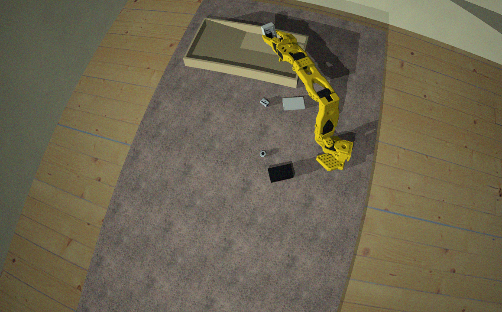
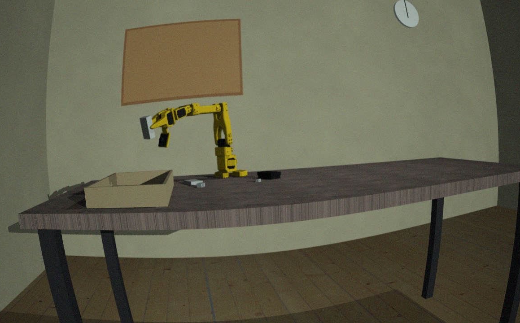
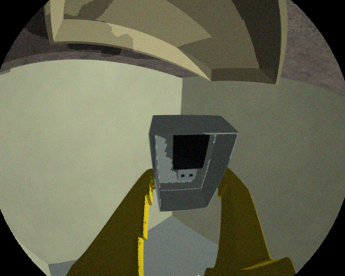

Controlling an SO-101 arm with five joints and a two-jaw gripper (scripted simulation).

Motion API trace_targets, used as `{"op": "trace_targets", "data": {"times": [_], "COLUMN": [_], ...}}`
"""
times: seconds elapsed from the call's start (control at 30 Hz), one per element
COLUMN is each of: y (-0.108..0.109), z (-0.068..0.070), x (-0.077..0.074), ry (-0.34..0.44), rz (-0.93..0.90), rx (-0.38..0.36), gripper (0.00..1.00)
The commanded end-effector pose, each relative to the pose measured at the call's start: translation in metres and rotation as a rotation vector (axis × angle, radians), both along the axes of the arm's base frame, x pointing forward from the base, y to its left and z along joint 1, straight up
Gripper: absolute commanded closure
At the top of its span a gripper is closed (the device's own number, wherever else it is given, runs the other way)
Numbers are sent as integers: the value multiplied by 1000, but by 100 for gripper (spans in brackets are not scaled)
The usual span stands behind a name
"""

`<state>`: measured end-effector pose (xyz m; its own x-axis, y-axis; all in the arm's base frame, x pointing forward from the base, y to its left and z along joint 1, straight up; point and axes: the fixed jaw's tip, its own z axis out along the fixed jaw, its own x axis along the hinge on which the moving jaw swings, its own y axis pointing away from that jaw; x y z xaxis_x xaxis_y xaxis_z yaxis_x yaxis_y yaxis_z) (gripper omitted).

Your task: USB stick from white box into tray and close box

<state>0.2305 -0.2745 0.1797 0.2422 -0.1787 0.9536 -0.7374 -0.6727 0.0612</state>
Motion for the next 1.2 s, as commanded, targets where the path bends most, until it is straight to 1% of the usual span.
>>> {"op": "trace_targets", "data": {"times": [0.0,0.3,1.17], "y": [-3,-4,-4], "z": [19,24,26], "x": [-1,-1,0], "ry": [-46,-67,-75], "rz": [-6,-6,-6], "rx": [-66,-91,-100], "gripper": [79,79,79]}}
